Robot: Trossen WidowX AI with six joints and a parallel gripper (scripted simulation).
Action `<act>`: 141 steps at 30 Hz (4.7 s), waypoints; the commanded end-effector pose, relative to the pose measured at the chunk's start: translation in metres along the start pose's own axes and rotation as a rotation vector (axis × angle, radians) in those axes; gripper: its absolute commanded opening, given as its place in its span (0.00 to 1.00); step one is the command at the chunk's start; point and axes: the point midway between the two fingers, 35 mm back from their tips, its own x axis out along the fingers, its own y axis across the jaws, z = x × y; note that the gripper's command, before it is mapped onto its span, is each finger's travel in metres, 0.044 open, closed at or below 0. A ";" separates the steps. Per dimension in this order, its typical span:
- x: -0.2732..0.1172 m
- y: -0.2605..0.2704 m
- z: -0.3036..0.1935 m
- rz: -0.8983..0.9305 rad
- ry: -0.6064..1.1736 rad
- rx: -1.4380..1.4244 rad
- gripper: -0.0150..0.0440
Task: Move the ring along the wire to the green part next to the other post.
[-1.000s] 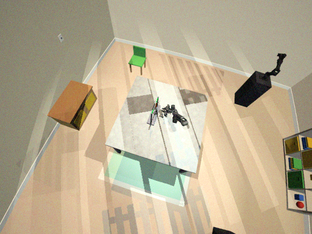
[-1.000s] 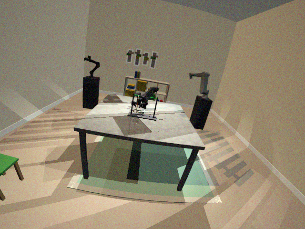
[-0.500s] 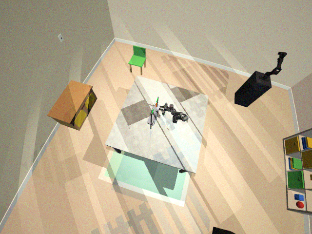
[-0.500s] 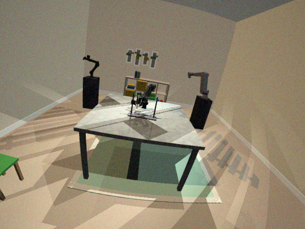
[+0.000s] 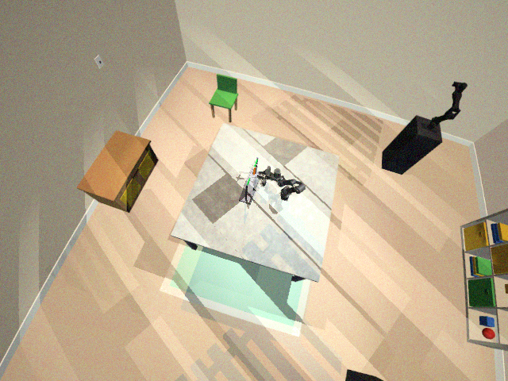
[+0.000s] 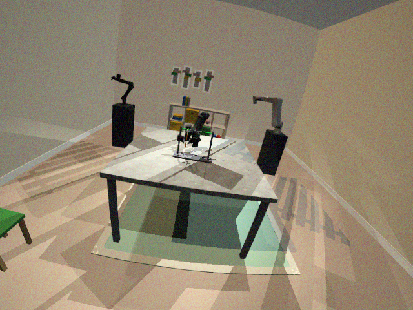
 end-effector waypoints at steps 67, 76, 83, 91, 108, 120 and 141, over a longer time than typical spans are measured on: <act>0.067 0.003 -0.002 -0.002 -0.002 0.007 0.53; 0.066 0.004 -0.002 0.002 -0.002 0.004 0.35; 0.066 0.004 -0.002 0.002 -0.002 0.004 0.10; 0.066 0.004 -0.002 0.002 -0.002 0.004 0.00; 0.063 0.001 0.016 -0.003 -0.003 0.003 0.00; 0.063 0.001 0.016 -0.003 -0.003 0.003 0.00; 0.063 0.003 0.016 -0.003 -0.002 0.003 0.00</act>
